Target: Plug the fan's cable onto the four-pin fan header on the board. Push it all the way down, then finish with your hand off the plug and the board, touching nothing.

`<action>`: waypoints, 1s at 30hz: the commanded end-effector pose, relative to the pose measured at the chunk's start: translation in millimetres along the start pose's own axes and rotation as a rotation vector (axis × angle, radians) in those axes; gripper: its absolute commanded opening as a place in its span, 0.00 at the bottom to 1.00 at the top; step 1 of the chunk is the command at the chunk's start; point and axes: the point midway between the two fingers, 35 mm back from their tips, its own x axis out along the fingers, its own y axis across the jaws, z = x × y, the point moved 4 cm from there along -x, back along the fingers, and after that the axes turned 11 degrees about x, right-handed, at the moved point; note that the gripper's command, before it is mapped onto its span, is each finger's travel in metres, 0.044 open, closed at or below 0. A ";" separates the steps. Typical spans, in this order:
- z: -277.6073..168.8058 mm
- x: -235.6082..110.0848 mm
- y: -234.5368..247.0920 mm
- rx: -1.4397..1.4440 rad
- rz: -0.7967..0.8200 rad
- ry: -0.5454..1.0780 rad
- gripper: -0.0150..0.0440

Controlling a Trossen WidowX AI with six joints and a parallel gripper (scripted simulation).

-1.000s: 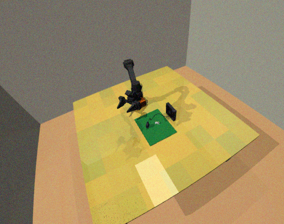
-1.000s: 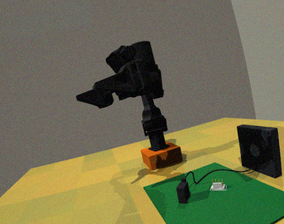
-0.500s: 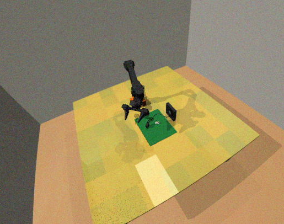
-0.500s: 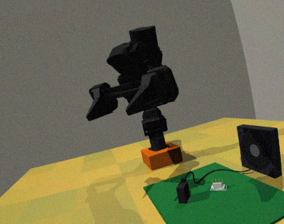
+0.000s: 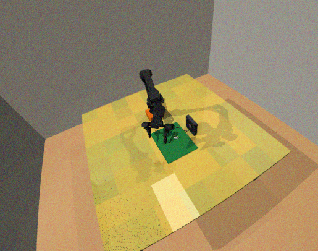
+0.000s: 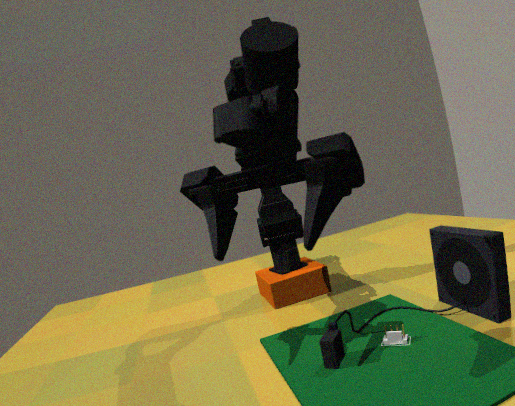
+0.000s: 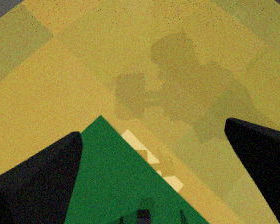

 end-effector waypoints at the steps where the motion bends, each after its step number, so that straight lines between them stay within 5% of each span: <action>1: -43.8 -29.3 5.8 0.056 -0.128 0.609 1.00; 23: -48.2 -34.9 2.6 0.056 -0.157 0.658 1.00; 30: -81.8 13.4 -2.2 0.056 -0.156 0.658 1.00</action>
